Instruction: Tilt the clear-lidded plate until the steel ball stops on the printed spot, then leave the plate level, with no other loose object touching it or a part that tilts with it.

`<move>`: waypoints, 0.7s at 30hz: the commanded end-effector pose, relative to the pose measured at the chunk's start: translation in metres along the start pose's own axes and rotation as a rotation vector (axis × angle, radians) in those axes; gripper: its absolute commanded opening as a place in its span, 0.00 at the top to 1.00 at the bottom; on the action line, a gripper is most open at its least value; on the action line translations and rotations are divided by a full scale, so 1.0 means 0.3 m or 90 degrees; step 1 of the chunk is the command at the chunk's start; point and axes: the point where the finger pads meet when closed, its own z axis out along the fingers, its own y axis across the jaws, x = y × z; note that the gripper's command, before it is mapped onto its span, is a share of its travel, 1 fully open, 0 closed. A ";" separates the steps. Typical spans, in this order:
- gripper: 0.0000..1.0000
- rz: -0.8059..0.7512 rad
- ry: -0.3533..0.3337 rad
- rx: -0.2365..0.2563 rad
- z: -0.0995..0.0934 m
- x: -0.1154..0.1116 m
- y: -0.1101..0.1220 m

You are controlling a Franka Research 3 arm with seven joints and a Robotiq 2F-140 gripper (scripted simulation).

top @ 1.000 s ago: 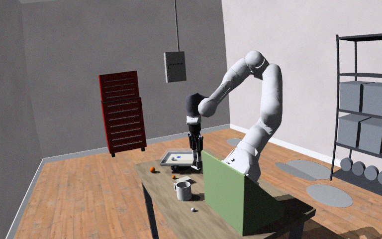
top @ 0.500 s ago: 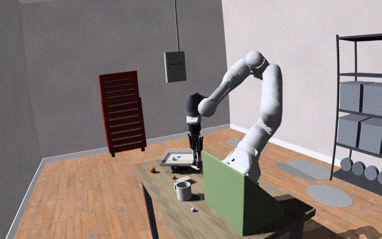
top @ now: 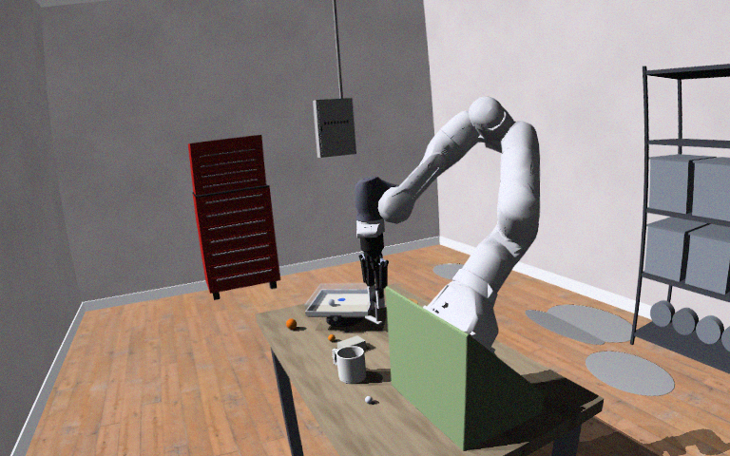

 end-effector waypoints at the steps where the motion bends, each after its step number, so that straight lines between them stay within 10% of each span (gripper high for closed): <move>1: 1.00 0.001 0.001 -0.002 -0.011 -0.003 0.007; 21: 1.00 0.001 0.001 -0.002 -0.008 -0.020 0.005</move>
